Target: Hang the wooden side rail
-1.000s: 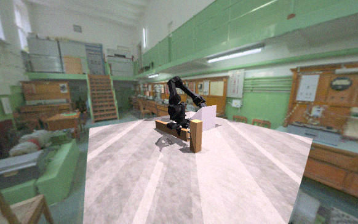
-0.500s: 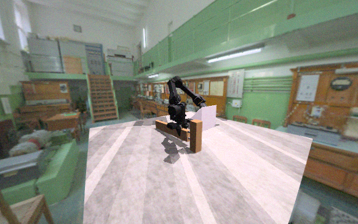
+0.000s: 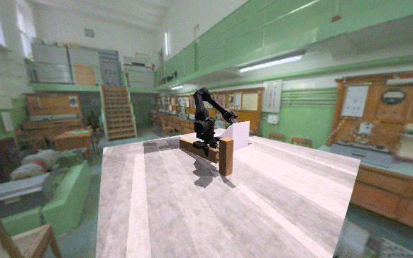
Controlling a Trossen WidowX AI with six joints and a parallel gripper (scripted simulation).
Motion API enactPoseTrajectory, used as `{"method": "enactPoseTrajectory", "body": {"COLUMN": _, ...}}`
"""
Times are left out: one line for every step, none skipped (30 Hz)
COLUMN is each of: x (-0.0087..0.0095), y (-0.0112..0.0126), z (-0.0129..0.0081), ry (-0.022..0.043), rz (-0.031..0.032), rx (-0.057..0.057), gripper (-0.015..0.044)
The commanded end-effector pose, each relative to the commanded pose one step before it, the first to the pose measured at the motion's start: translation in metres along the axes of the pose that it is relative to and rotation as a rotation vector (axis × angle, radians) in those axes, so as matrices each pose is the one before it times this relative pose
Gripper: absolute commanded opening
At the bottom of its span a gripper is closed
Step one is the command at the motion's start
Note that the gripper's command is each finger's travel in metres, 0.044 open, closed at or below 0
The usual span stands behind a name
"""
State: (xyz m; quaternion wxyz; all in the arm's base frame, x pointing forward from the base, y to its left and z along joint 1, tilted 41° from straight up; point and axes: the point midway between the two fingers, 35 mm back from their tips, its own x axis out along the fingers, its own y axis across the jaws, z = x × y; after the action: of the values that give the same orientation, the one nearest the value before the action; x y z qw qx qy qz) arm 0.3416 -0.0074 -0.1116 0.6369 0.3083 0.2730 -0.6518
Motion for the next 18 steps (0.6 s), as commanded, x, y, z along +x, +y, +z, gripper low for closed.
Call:
{"method": "enactPoseTrajectory", "body": {"x": -0.00608, "y": 0.00284, "z": -0.00527, "ry": 0.00773, "rz": 0.01491, "rx": -0.0027, "gripper": 0.0000}}
{"method": "enactPoseTrajectory", "body": {"x": -0.00002, "y": -0.00008, "z": -0.00011, "ry": 0.00001, "rz": 0.00000, "rx": 0.0000, "gripper": 0.0000}}
{"method": "enactPoseTrajectory", "body": {"x": 0.00006, "y": -0.00010, "z": -0.00010, "ry": 0.00000, "rz": 0.00000, "rx": 0.0000, "gripper": 0.0000}}
{"method": "enactPoseTrajectory", "body": {"x": 0.00011, "y": -0.00011, "z": -0.00011, "ry": 0.00000, "rz": 0.00000, "rx": 0.0000, "gripper": 0.0000}}
{"method": "enactPoseTrajectory", "body": {"x": 0.00011, "y": -0.00011, "z": -0.00011, "ry": 0.00000, "rz": 0.00000, "rx": 0.0000, "gripper": 0.0000}}
{"method": "enactPoseTrajectory", "body": {"x": 0.00011, "y": -0.00011, "z": -0.00011, "ry": 0.00000, "rz": 0.00000, "rx": 0.0000, "gripper": 0.0000}}
{"method": "enactPoseTrajectory", "body": {"x": 0.00011, "y": -0.00011, "z": -0.00011, "ry": 0.00000, "rz": 0.00000, "rx": 0.0000, "gripper": 0.0000}}
{"method": "enactPoseTrajectory", "body": {"x": 0.00011, "y": -0.00011, "z": -0.00011, "ry": 0.00000, "rz": 0.00000, "rx": 0.0000, "gripper": 0.0000}}
{"method": "enactPoseTrajectory", "body": {"x": 0.00011, "y": -0.00011, "z": -0.00011, "ry": 0.00000, "rz": 0.00000, "rx": 0.0000, "gripper": 0.0000}}
{"method": "enactPoseTrajectory", "body": {"x": 0.00011, "y": -0.00010, "z": -0.00011, "ry": 0.00000, "rz": 0.00000, "rx": 0.0000, "gripper": 0.0000}}
{"method": "enactPoseTrajectory", "body": {"x": 0.00010, "y": -0.00005, "z": -0.00011, "ry": 0.00000, "rz": 0.00000, "rx": 0.0000, "gripper": 0.0000}}
{"method": "enactPoseTrajectory", "body": {"x": 0.00008, "y": -0.00001, "z": -0.00011, "ry": 0.00000, "rz": 0.00000, "rx": 0.0000, "gripper": 0.0000}}
{"method": "enactPoseTrajectory", "body": {"x": 0.00006, "y": 0.00004, "z": -0.00011, "ry": 0.00000, "rz": 0.00000, "rx": 0.0000, "gripper": 0.0000}}
{"method": "enactPoseTrajectory", "body": {"x": 0.00003, "y": 0.00009, "z": -0.00011, "ry": 0.00000, "rz": 0.00000, "rx": 0.0000, "gripper": 0.0000}}
{"method": "enactPoseTrajectory", "body": {"x": 0.00000, "y": 0.00011, "z": -0.00011, "ry": 0.00001, "rz": 0.00001, "rx": 0.0000, "gripper": 0.0000}}
{"method": "enactPoseTrajectory", "body": {"x": -0.00003, "y": 0.00012, "z": -0.00011, "ry": 0.00001, "rz": 0.00001, "rx": 0.0000, "gripper": 0.0000}}
{"method": "enactPoseTrajectory", "body": {"x": -0.00007, "y": 0.00012, "z": -0.00011, "ry": 0.00001, "rz": 0.00001, "rx": 0.0000, "gripper": 0.0000}}
{"method": "enactPoseTrajectory", "body": {"x": -0.00010, "y": 0.00012, "z": -0.00011, "ry": 0.00001, "rz": 0.00001, "rx": 0.0000, "gripper": 0.0000}}
